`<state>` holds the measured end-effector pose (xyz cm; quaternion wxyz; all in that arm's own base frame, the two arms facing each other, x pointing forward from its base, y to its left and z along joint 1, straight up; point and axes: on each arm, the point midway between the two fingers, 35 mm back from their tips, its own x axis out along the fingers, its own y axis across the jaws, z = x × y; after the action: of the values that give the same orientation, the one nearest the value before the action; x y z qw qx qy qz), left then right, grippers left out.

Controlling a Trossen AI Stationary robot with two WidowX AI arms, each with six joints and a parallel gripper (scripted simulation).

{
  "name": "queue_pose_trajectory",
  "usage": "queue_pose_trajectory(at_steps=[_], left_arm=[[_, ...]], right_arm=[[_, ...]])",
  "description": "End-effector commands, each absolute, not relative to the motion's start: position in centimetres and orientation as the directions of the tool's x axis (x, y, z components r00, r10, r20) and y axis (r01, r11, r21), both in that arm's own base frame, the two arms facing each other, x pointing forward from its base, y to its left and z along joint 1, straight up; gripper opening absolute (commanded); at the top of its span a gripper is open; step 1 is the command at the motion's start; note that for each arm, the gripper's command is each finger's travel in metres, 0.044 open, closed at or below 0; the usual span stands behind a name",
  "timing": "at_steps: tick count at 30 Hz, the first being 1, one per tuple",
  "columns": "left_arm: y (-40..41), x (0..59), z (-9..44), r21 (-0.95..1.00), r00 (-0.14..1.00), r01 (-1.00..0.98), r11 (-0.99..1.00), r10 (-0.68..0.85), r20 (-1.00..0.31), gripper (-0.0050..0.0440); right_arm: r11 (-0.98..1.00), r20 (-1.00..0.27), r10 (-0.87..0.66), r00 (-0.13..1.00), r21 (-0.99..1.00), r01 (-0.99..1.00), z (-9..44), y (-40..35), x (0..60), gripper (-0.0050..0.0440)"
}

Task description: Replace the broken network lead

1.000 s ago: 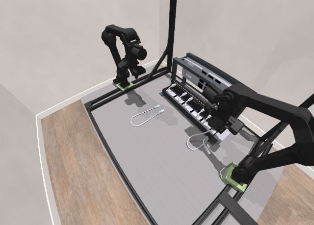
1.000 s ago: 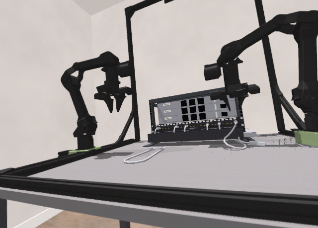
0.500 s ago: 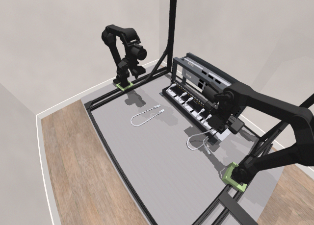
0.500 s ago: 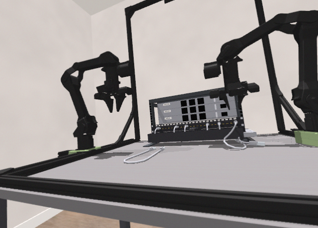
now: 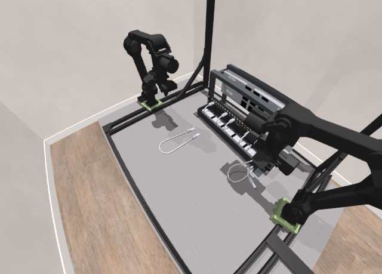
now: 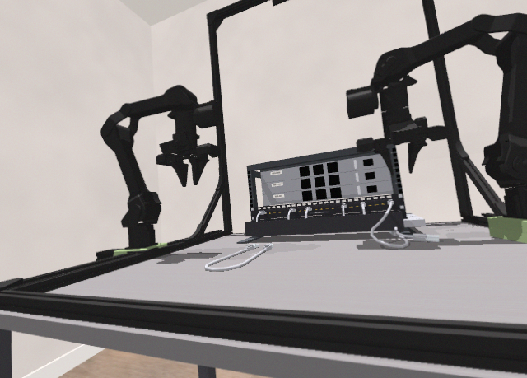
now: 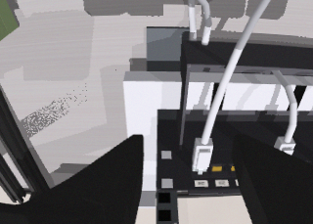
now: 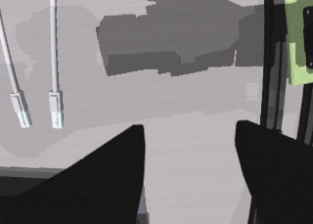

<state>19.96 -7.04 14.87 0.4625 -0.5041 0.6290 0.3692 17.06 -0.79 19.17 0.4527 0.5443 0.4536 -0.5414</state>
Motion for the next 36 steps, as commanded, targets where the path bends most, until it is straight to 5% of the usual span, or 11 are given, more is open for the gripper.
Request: queue_pose_trajectory(at_steps=[1, 3, 19, 20, 36], left_arm=[[-6.9, 19.9, 14.9, 0.0, -0.065, -0.975, 0.22, -0.289, -0.955, 0.0176], [-1.3, 18.5, 16.1, -0.001, -0.039, -0.975, 0.222, -0.178, -0.983, 0.0176], [-1.3, 18.5, 16.1, -0.001, -0.039, -0.975, 0.222, -0.178, -0.983, 0.0176], [4.3, 17.0, 17.3, -0.001, -0.014, -0.974, 0.226, -0.064, -0.998, 0.0176], [4.3, 17.0, 17.3, -0.001, -0.014, -0.974, 0.226, -0.064, -0.998, 0.0176]], right_arm=[[-0.179, -1.0, 0.003, 0.002, 0.002, 0.984, 19.2, -0.8, 17.1, 0.0176], [-0.179, -1.0, 0.003, 0.002, 0.002, 0.984, 19.2, -0.8, 17.1, 0.0176], [-0.179, -1.0, 0.003, 0.002, 0.002, 0.984, 19.2, -0.8, 17.1, 0.0176], [-0.179, -1.0, 0.003, 0.002, 0.002, 0.984, 19.2, -0.8, 17.1, 0.0176], [-0.179, -1.0, 0.003, 0.002, 0.002, 0.984, 19.2, -0.8, 17.1, 0.0176]])
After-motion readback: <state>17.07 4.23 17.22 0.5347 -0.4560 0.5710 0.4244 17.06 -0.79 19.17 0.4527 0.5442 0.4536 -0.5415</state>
